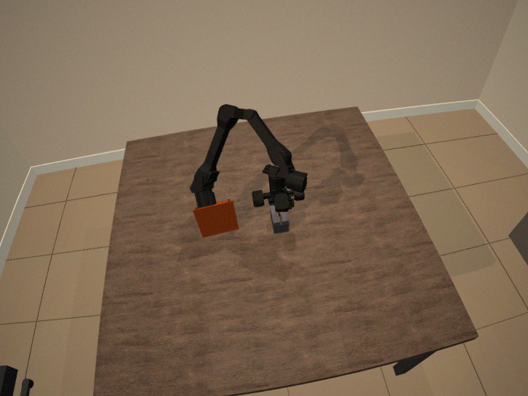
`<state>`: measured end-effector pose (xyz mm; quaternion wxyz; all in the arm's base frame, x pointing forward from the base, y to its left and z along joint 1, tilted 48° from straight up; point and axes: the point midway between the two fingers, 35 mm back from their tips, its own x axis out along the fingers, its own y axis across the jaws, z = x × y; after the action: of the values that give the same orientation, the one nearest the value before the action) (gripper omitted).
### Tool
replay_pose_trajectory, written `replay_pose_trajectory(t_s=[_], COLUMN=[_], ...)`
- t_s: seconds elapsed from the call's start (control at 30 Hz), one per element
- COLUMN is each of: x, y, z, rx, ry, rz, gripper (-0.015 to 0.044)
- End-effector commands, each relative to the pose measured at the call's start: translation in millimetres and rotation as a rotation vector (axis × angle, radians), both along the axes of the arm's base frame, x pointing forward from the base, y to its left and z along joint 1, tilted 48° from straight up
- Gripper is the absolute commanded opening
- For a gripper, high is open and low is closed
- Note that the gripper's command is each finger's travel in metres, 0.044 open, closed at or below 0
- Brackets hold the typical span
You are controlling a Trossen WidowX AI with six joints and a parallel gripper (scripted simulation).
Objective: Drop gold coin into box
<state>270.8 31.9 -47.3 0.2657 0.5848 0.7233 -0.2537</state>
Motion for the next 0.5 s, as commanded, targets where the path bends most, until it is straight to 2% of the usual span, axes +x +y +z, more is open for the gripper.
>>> replay_pose_trajectory(t_s=[0.0, 0.4, 0.47], x=[-0.5, -1.6, -0.8], y=[1.9, 6.5, 5.0], z=[-1.5, -5.6, -4.7], rx=[0.003, 0.003, 0.001], ry=[0.004, 0.004, -0.001], rz=[-0.005, -0.005, 0.001], gripper=[0.0, 0.0, 0.0053])
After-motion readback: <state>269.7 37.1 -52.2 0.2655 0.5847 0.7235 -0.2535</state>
